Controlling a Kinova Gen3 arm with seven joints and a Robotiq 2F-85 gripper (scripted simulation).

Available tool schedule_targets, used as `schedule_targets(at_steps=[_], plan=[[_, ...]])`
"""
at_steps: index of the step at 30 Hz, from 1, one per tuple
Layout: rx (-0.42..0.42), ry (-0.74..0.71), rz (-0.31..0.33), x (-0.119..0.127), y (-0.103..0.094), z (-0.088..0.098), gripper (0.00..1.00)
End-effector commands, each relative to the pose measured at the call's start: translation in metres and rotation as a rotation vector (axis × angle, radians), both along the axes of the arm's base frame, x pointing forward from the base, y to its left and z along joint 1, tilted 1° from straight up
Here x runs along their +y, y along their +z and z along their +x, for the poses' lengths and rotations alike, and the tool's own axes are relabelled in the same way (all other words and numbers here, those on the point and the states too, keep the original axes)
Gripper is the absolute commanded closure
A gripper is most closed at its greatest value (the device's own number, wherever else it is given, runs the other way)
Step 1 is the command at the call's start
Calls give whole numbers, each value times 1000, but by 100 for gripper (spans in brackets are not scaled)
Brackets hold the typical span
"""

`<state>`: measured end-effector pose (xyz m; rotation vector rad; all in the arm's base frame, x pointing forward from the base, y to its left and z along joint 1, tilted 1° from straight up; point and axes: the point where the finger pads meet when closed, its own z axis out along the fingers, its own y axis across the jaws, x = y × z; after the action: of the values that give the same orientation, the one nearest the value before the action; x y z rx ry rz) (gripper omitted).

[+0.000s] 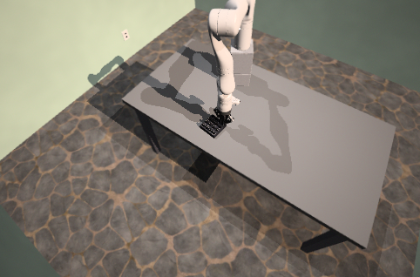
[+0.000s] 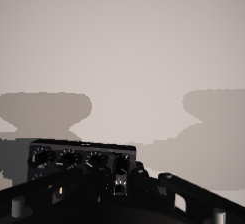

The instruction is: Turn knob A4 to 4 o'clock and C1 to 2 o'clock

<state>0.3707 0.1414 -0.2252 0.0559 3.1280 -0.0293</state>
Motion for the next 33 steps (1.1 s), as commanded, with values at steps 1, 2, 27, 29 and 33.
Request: schedule_targets(at_steps=[1, 2, 27, 29, 33], plan=[[-1, 0, 1, 0, 1, 1, 92], [-1, 0, 1, 0, 1, 1, 92], [-1, 0, 1, 0, 1, 1, 81], [-1, 0, 1, 0, 1, 1, 81], [-1, 0, 1, 0, 4, 1, 81]])
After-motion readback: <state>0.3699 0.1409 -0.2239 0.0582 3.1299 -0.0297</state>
